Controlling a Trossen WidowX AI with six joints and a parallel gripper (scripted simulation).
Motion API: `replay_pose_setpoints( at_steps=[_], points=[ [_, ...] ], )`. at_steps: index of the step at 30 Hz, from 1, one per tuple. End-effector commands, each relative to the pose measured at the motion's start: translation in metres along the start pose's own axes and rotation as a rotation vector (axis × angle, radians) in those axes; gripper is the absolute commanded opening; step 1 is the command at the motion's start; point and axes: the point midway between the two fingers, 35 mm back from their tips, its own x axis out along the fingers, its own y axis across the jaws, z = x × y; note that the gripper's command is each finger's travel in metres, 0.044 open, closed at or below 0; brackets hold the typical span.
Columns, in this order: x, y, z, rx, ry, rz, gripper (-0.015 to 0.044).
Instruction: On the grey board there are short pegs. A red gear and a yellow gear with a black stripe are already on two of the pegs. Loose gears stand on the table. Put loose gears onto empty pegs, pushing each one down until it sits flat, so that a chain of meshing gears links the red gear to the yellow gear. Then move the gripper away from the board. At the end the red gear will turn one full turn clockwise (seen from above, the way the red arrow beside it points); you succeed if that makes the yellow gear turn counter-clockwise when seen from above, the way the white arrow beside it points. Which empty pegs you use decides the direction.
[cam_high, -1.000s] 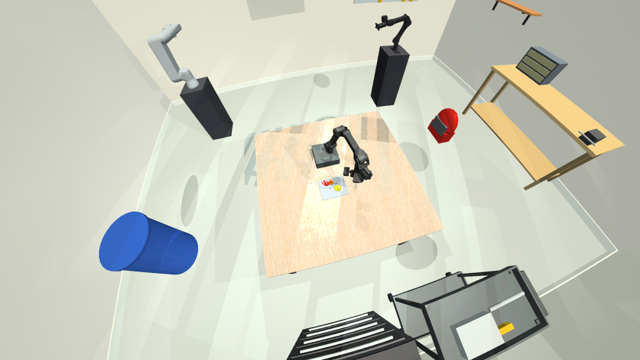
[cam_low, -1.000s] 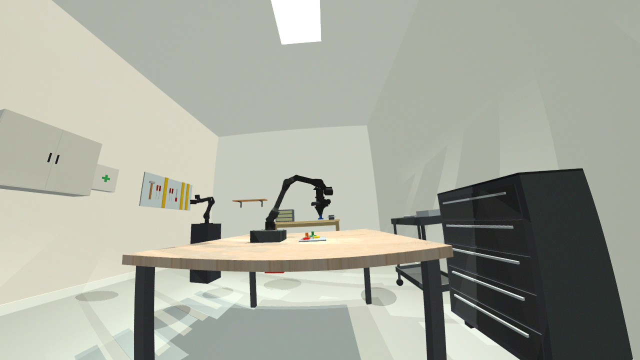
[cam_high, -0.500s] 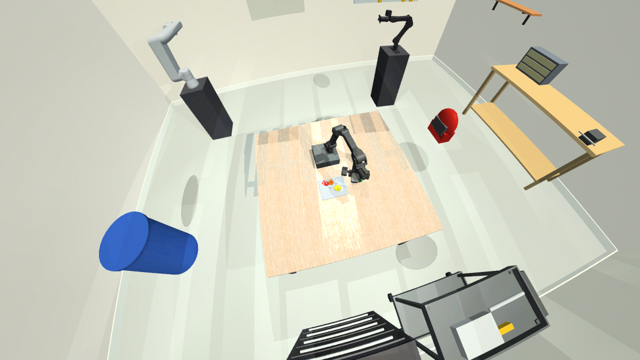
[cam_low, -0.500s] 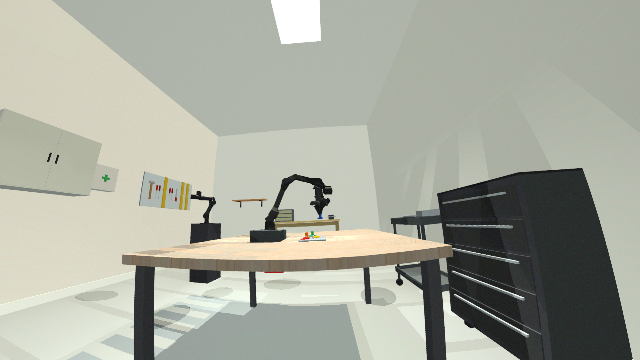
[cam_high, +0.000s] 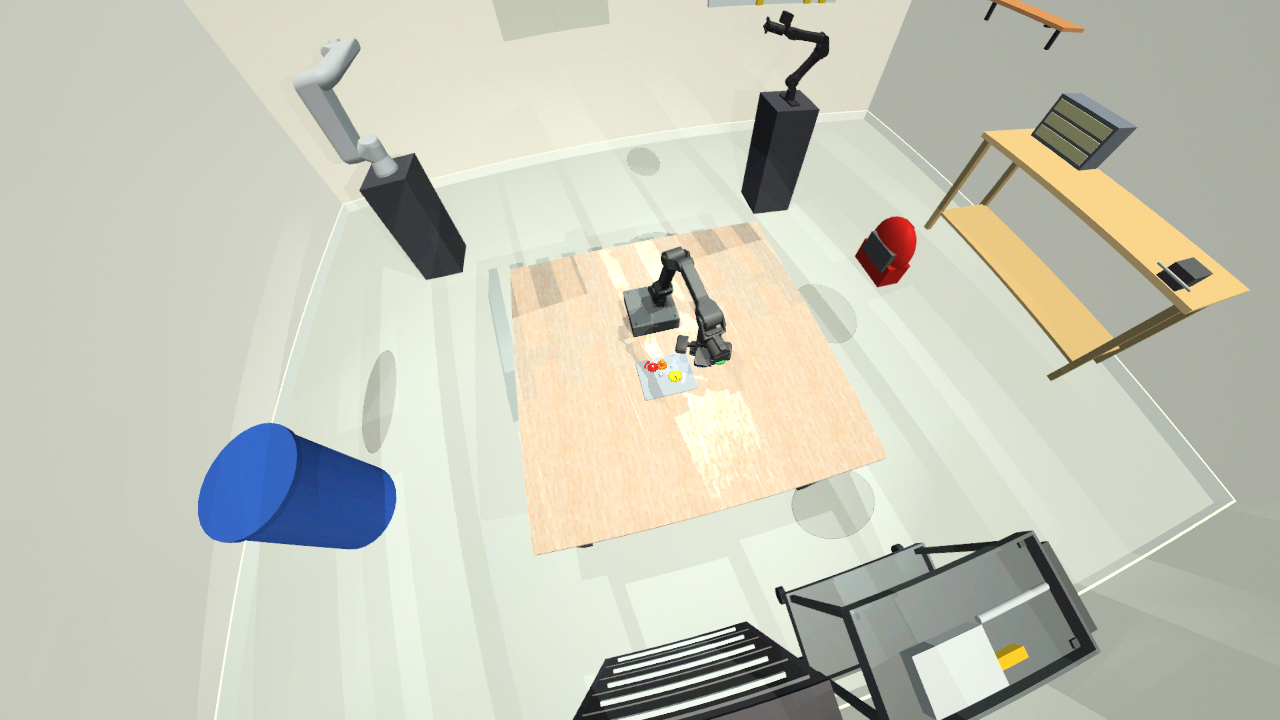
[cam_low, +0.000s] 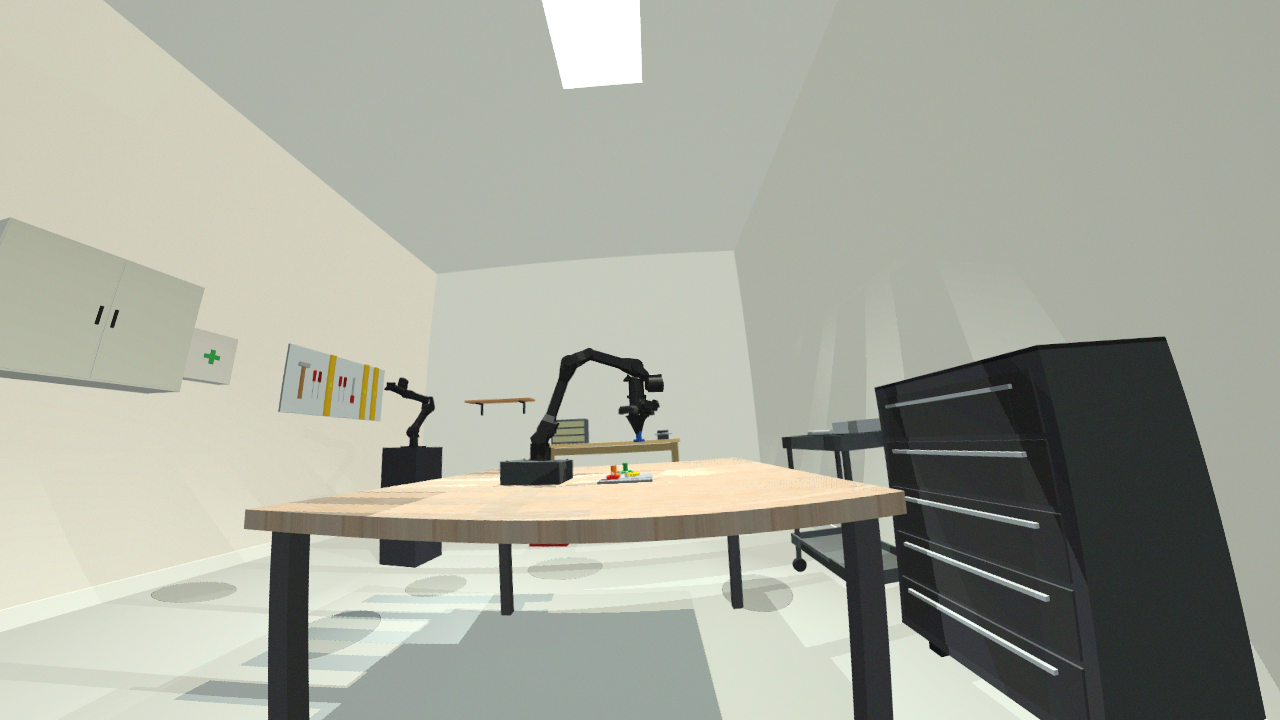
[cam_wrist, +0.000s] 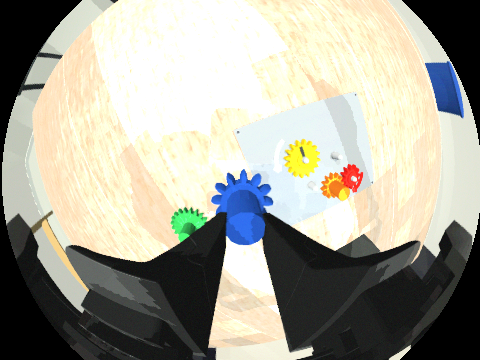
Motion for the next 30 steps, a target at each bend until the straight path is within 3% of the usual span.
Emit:
replay_pose_setpoints(
  at_steps=[1, 30],
  points=[
    [0.002, -0.007, 0.0, -0.004, -0.004, 0.0, 0.0],
    [0.029, -0.053, -0.005, -0.004, -0.004, -0.004, 0.0]
  ],
)
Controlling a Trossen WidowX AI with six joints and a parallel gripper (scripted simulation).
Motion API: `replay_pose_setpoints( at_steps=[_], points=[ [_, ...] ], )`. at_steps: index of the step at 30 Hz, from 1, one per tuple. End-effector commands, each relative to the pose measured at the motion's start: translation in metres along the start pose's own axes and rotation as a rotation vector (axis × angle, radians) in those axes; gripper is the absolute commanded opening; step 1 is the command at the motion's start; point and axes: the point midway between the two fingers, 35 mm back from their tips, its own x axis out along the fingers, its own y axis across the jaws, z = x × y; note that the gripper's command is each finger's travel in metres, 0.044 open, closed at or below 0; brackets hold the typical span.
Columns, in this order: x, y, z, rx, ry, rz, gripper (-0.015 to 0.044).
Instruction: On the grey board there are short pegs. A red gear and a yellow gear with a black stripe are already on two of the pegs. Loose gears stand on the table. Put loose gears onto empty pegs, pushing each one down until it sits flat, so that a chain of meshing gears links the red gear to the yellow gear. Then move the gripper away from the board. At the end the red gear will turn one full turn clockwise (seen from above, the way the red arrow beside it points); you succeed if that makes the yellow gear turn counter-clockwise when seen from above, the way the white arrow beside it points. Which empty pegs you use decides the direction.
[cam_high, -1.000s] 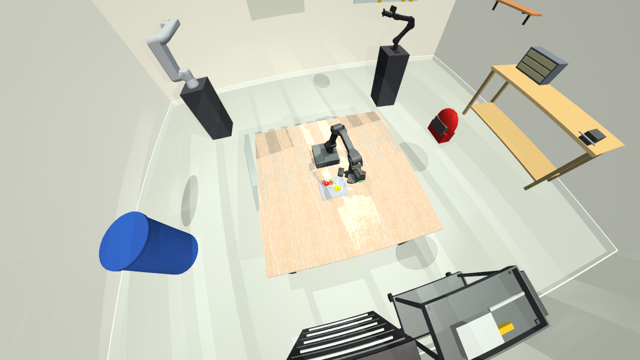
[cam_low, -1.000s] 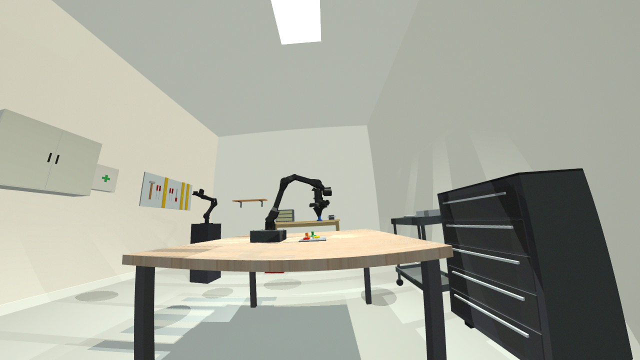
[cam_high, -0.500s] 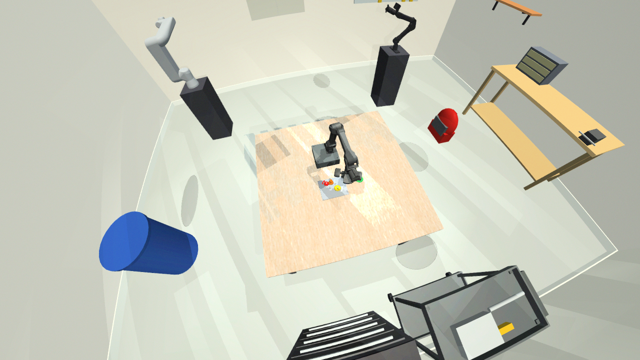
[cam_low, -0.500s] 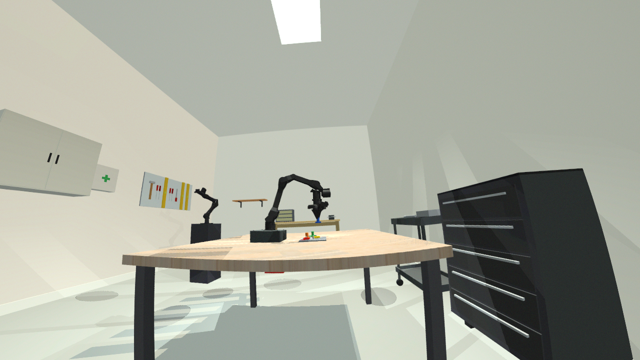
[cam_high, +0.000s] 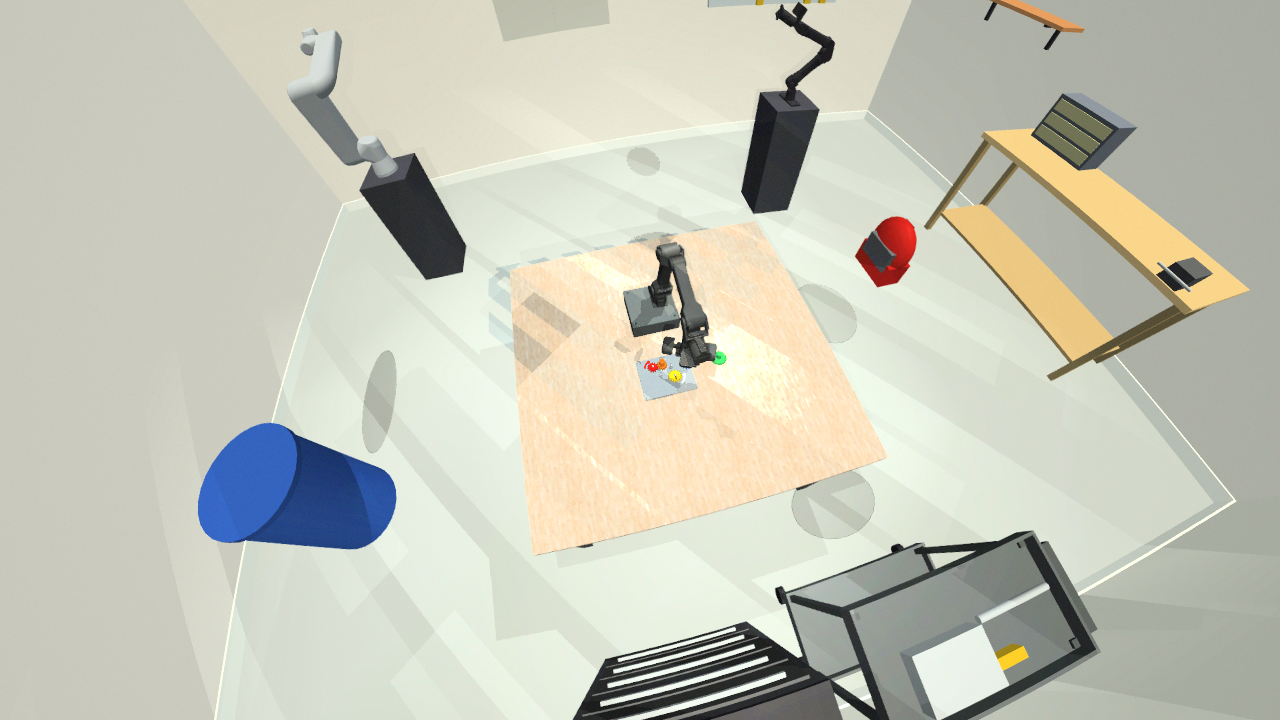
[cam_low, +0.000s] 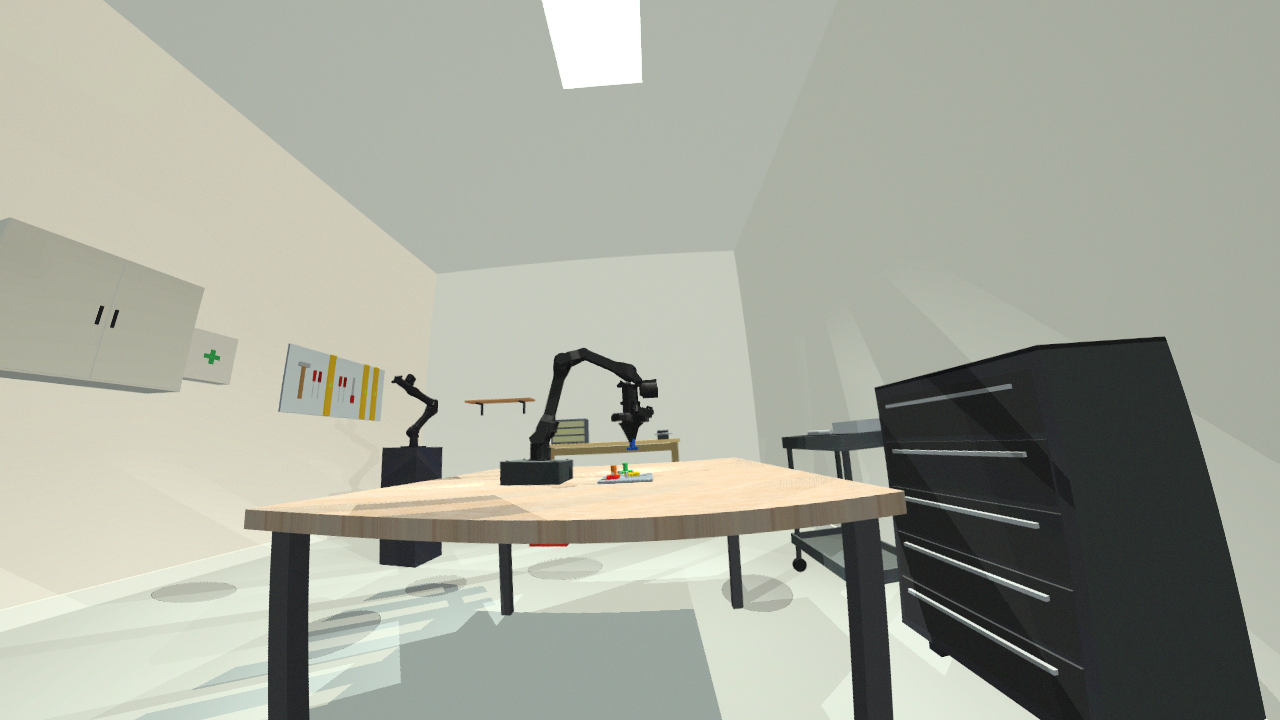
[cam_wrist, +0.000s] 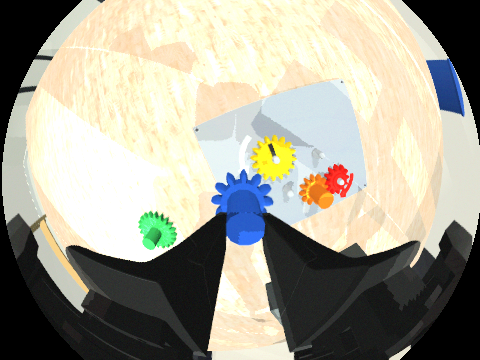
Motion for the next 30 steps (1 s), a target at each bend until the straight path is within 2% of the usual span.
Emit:
replay_pose_setpoints(
  at_steps=[1, 30],
  points=[
    [0.002, -0.007, -0.002, -0.004, -0.002, 0.002, 0.0],
    [0.03, -0.051, -0.017, -0.004, -0.002, -0.001, 0.0]
  ],
)
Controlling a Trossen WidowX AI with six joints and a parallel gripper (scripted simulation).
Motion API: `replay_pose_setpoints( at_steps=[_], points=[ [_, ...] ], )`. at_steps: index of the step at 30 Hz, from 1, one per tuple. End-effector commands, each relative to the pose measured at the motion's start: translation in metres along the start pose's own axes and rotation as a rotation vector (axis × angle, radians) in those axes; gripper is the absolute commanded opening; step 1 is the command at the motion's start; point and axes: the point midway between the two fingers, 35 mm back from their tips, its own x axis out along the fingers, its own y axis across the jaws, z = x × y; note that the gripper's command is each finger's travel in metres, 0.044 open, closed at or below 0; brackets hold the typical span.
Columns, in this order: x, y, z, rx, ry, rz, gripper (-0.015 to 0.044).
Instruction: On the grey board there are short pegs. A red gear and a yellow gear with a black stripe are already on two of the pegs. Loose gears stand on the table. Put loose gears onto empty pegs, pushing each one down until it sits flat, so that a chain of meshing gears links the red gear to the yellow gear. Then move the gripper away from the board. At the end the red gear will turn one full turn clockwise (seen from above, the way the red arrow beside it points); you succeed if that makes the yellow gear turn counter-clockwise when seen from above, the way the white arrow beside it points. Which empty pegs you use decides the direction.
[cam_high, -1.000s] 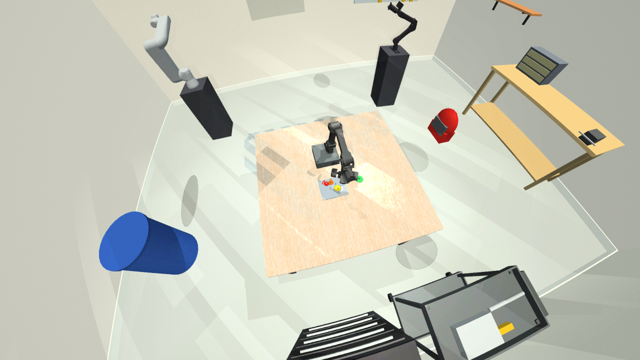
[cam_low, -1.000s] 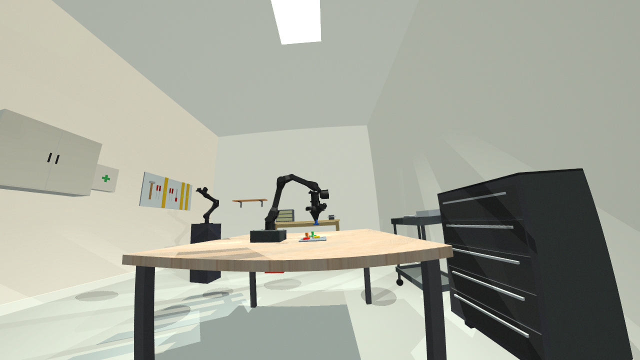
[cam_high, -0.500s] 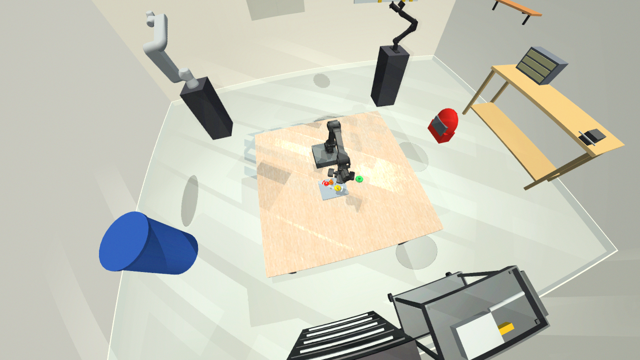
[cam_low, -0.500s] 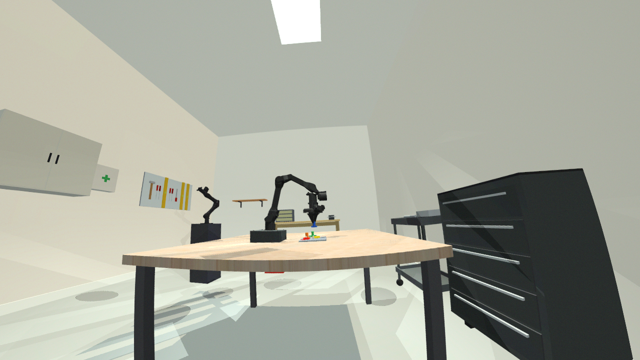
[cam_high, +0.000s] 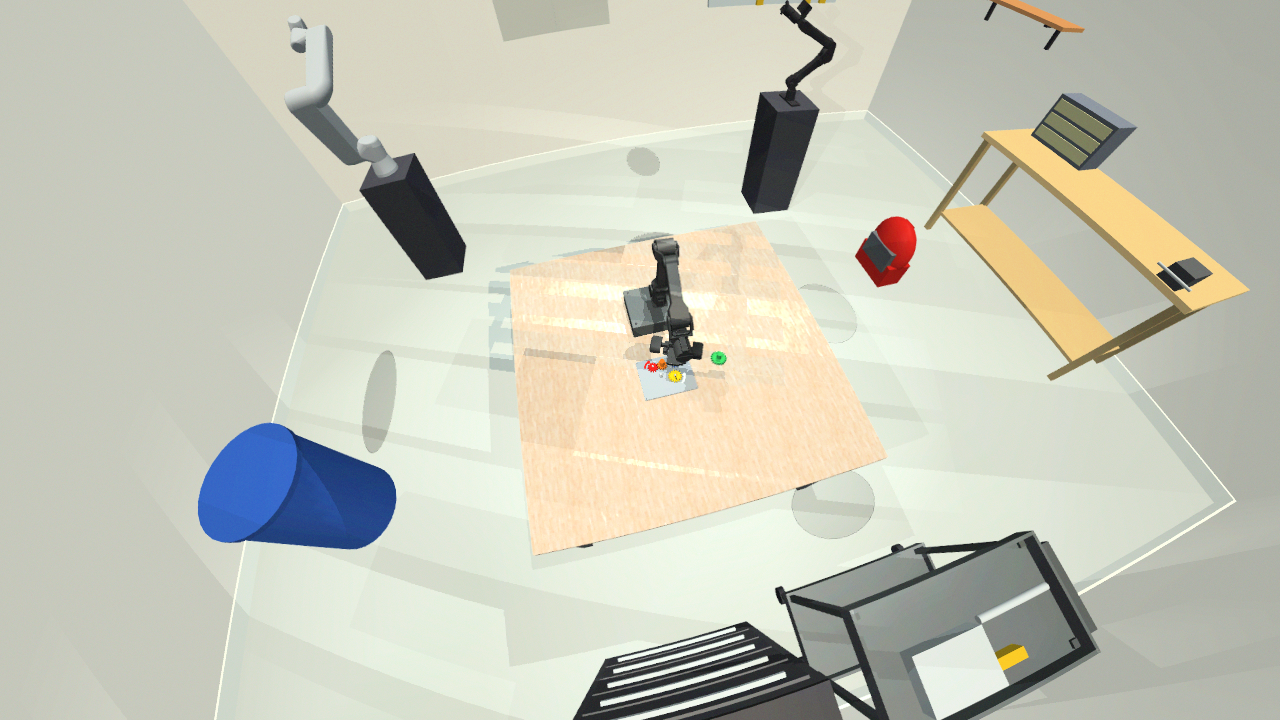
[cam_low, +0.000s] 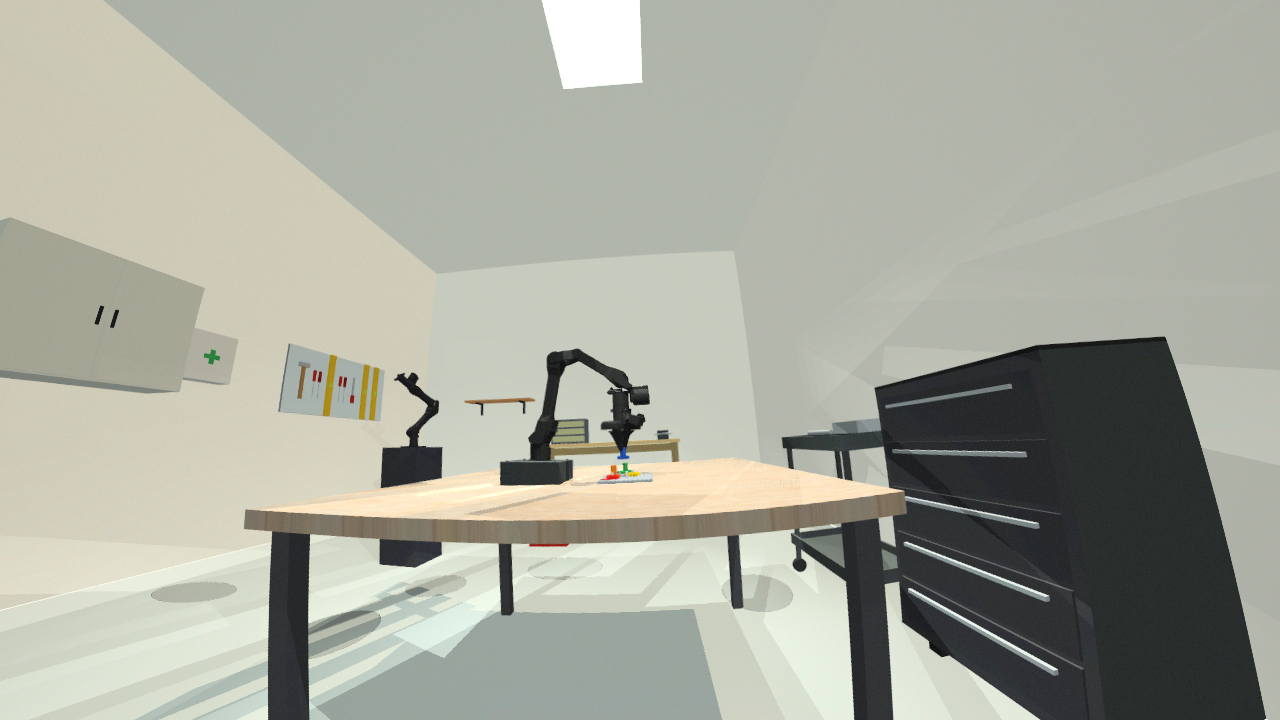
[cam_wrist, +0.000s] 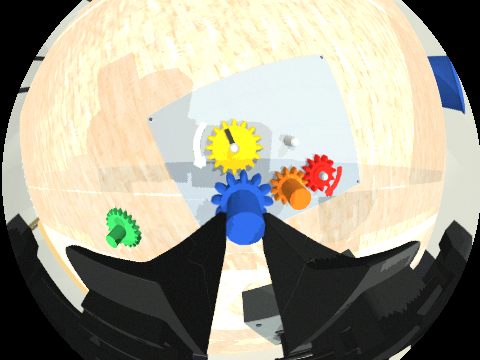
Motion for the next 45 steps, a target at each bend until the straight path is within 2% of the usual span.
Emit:
replay_pose_setpoints(
  at_steps=[1, 16, 45],
  points=[
    [0.0028, -0.0059, -0.0037, -0.004, -0.001, 0.004, 0.0],
    [0.0085, -0.015, -0.0093, 0.041, -0.001, 0.004, 0.0],
    [0.0084, -0.0145, -0.009, 0.868, 0.001, 0.004, 0.0]
  ],
)
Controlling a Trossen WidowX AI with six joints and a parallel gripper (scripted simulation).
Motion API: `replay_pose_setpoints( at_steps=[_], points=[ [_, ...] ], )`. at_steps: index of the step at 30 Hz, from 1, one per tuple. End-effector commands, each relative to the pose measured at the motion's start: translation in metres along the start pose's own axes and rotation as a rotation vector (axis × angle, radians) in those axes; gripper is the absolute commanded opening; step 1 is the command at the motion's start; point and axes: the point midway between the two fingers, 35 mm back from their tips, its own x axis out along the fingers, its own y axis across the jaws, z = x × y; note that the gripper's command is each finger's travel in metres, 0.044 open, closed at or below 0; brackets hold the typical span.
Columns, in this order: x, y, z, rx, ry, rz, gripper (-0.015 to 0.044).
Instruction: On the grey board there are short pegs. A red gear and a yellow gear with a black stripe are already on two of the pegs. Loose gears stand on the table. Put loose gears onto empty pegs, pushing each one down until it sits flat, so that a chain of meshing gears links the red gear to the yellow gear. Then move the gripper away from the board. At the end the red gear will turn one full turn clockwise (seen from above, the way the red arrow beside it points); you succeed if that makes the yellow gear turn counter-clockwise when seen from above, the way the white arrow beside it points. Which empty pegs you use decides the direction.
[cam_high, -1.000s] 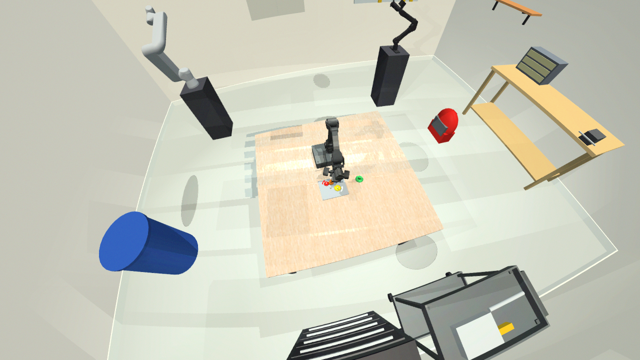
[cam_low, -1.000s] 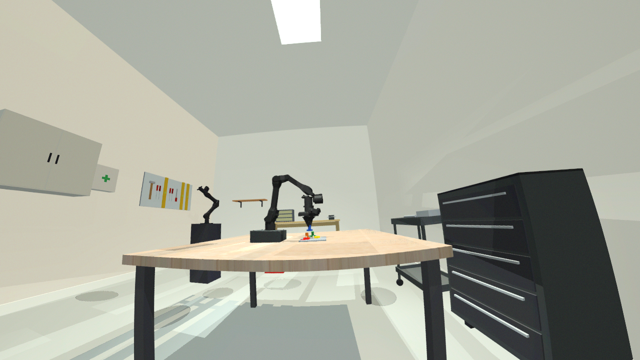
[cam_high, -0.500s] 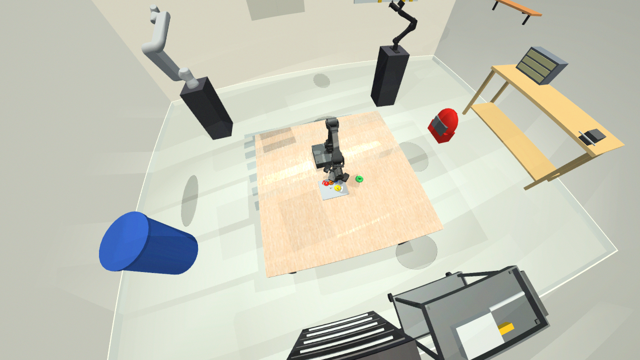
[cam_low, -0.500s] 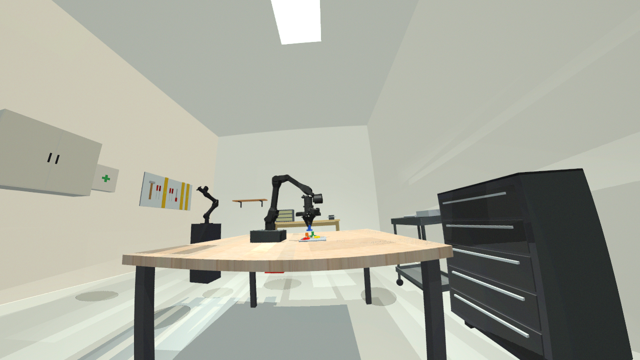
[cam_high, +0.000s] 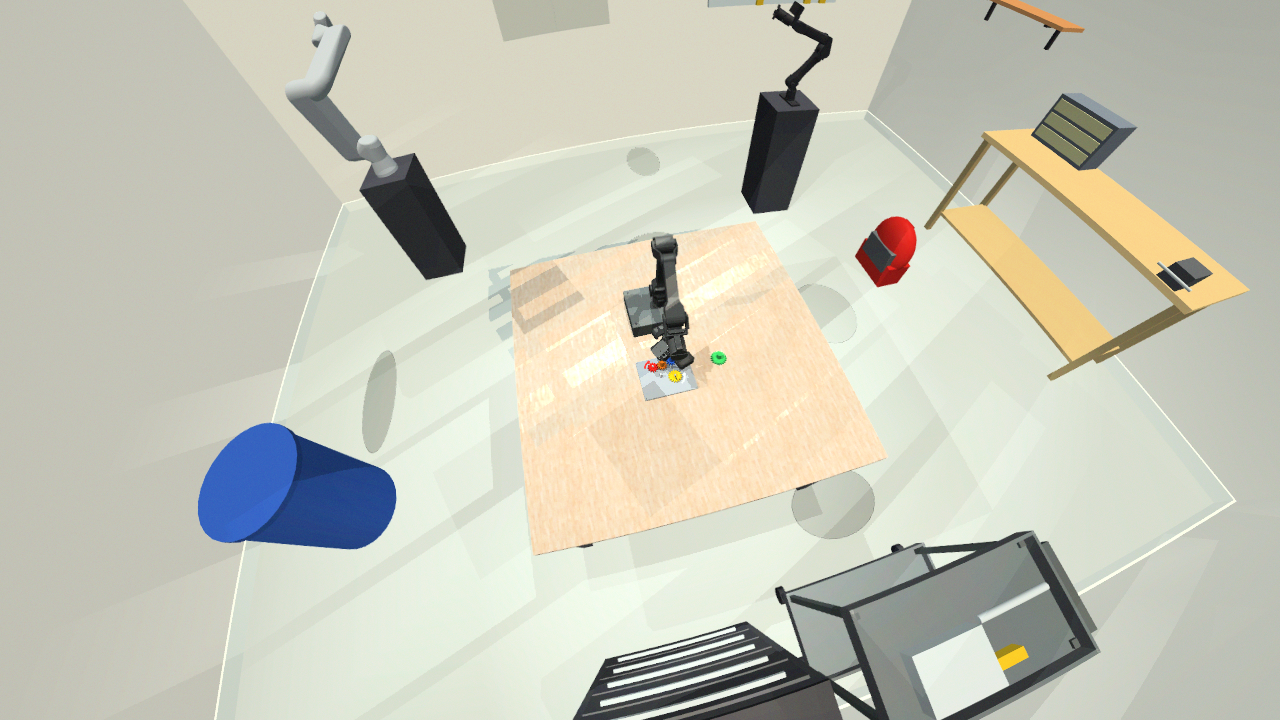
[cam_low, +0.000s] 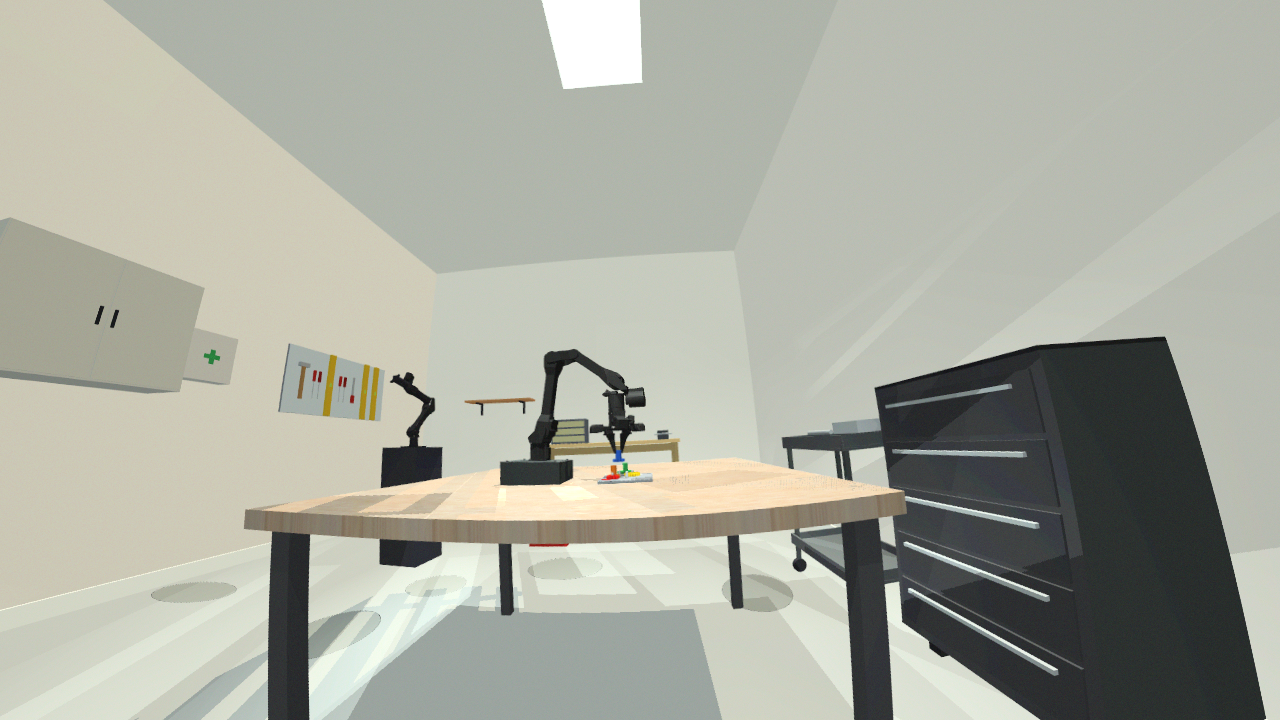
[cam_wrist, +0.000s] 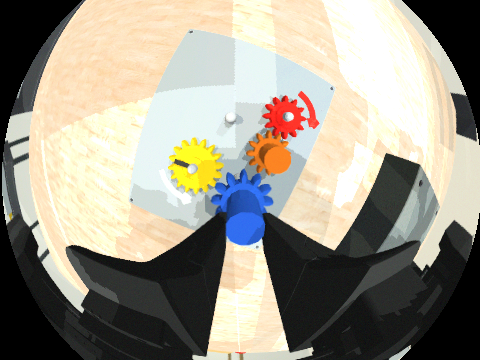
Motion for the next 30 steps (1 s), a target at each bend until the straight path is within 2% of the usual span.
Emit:
replay_pose_setpoints(
  at_steps=[1, 13, 30],
  points=[
    [0.0, 0.001, -0.001, 0.11, 0.004, 0.004, 0.0],
    [0.002, 0.001, -0.001, 0.17, 0.004, 0.004, 0.0],
    [0.023, 0.001, 0.0, 0.053, 0.004, 0.004, 0.0]
  ],
)
